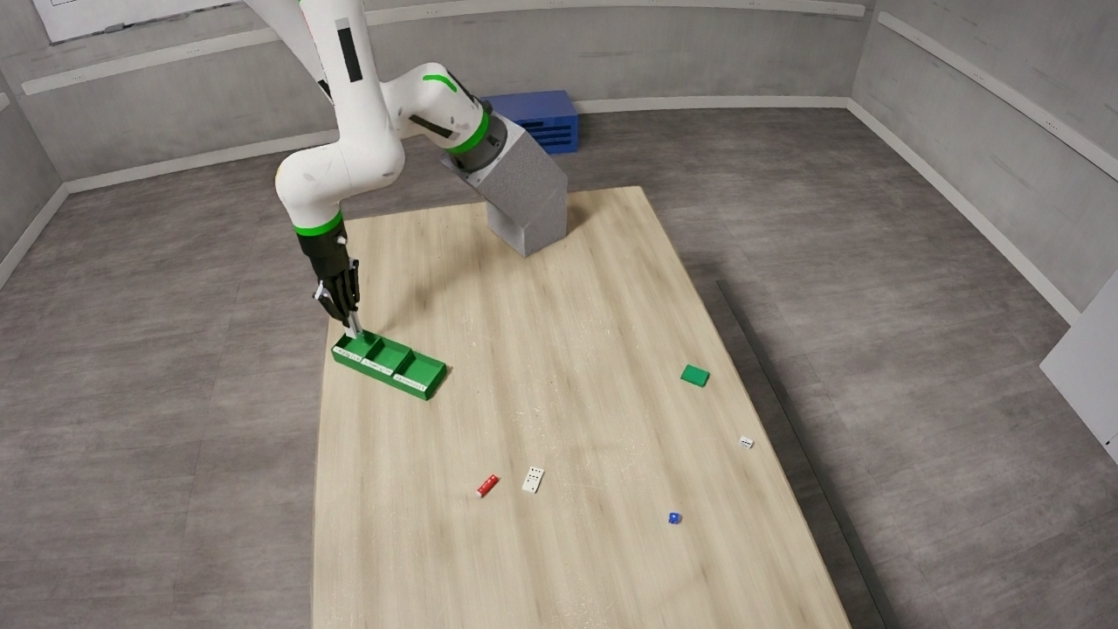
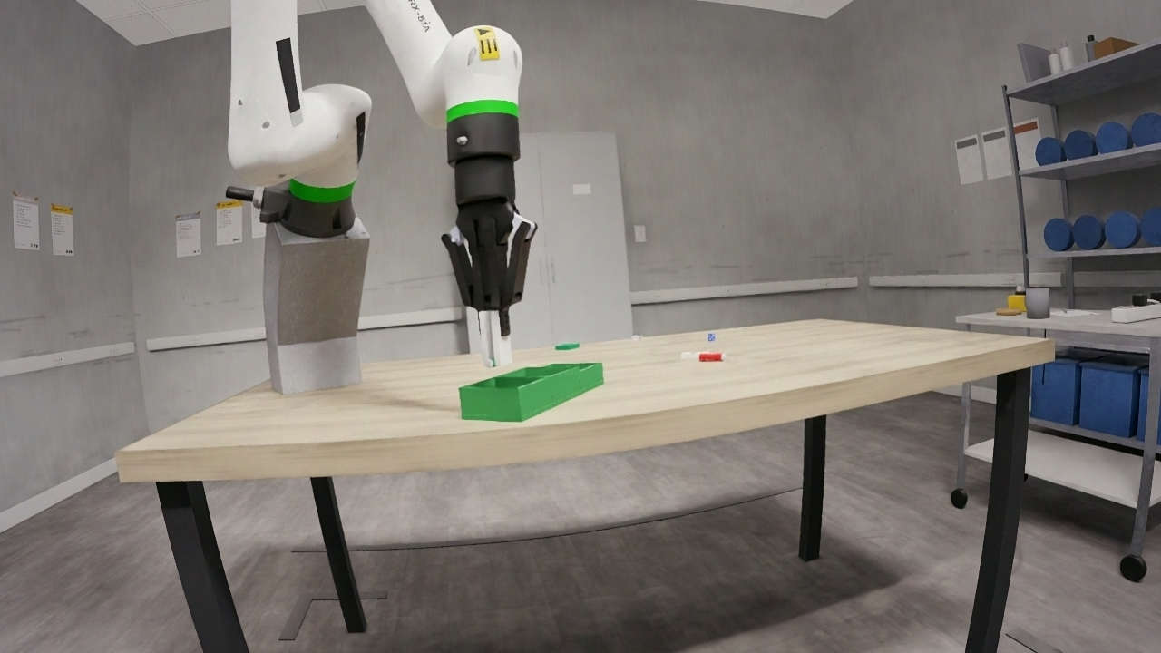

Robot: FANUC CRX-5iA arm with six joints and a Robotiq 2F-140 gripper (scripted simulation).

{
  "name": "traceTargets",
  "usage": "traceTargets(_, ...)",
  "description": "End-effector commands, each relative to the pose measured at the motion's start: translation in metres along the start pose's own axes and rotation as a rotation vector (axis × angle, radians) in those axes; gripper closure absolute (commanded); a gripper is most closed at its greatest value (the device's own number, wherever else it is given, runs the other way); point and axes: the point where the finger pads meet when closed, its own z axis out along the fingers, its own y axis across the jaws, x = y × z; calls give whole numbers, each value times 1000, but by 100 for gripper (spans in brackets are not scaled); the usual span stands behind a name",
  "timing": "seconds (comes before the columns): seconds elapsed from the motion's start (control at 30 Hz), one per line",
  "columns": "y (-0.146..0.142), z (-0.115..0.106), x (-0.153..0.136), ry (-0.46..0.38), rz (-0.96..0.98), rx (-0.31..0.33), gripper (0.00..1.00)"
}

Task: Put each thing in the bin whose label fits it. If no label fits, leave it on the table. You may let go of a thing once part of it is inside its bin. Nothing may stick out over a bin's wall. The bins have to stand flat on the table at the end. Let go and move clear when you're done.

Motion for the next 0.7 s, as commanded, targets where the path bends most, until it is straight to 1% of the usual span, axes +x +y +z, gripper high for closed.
traceTargets(0.0,0,0,0,2,1,2,88)
traceTargets(0.13,0,0,0,2,1,2,88)
traceTargets(0.43,0,18,0,2,1,2,88)
traceTargets(0.5,0,18,0,2,1,2,88)
traceTargets(0.67,0,28,0,2,1,2,88)
